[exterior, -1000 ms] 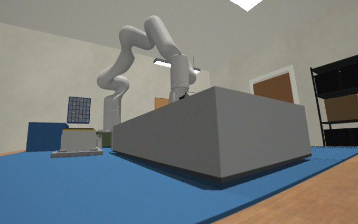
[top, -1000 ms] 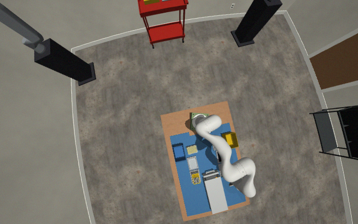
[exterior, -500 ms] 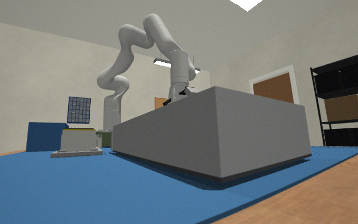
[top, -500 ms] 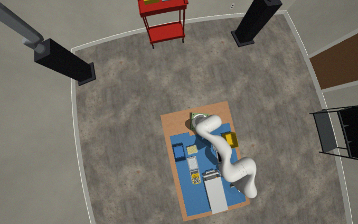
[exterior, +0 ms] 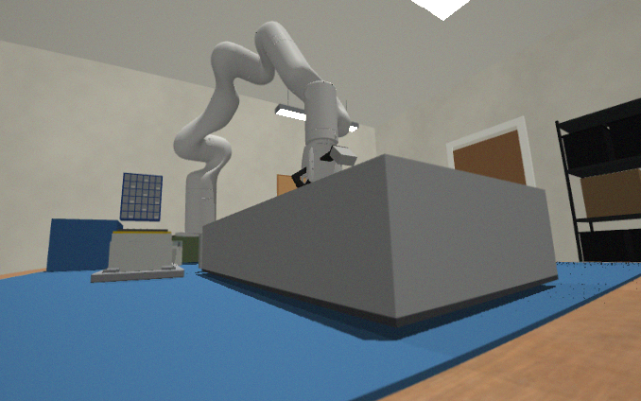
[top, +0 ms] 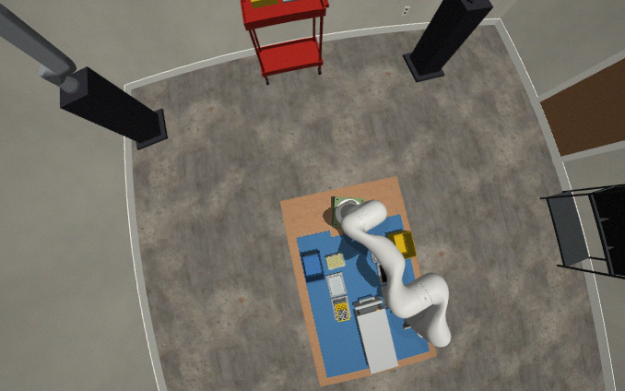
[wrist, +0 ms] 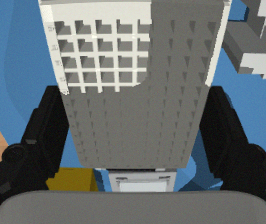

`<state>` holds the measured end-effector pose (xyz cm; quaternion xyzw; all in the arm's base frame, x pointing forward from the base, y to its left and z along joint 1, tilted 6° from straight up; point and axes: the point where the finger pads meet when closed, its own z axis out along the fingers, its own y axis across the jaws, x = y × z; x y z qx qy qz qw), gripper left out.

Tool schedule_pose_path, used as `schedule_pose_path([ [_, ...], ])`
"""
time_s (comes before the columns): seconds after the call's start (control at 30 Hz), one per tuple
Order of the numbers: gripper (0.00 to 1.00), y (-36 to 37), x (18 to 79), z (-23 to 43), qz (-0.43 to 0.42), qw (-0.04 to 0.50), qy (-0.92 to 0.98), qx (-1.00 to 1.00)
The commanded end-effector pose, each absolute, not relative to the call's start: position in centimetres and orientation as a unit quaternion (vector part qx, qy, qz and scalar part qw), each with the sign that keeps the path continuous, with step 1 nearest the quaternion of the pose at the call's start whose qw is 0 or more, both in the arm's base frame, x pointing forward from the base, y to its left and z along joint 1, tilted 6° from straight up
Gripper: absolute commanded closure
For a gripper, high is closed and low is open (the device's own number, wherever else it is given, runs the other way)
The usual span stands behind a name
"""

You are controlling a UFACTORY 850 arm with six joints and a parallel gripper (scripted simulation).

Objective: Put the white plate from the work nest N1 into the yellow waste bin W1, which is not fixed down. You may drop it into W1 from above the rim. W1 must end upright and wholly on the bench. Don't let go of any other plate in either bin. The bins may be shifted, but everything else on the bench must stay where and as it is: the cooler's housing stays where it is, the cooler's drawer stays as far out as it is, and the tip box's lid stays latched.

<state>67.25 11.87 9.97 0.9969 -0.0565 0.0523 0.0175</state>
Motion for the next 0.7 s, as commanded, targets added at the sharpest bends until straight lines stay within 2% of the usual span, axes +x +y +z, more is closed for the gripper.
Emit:
schedule_pose_path([
  [0.0,1.00,11.9,67.3,10.8,0.053,0.017,-0.057,0.997],
  [0.67,1.00,12.0,67.1,12.4,0.053,0.017,-0.057,0.997],
])
